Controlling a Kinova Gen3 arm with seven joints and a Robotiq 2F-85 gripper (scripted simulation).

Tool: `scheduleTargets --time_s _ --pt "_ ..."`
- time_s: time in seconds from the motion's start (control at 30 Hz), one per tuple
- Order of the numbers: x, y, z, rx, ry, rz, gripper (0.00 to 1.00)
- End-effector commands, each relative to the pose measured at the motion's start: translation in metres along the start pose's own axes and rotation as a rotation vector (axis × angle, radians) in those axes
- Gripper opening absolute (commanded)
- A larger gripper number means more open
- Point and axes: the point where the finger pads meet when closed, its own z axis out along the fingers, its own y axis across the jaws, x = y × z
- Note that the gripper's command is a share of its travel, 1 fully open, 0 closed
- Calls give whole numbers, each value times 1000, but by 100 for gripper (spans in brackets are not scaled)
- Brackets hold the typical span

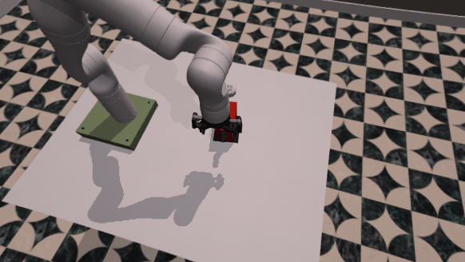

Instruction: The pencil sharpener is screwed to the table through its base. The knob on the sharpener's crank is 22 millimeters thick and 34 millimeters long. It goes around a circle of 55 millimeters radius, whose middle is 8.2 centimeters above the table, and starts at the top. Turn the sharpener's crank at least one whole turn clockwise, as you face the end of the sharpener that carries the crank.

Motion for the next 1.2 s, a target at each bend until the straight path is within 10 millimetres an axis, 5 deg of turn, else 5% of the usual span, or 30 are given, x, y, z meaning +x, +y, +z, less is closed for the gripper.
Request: scheduleTargets --time_s 0.0,1.17 --pt "1 1 -2 -4 -2 -4 100" --pt "7 8 -10 -29 -44 -15 100"
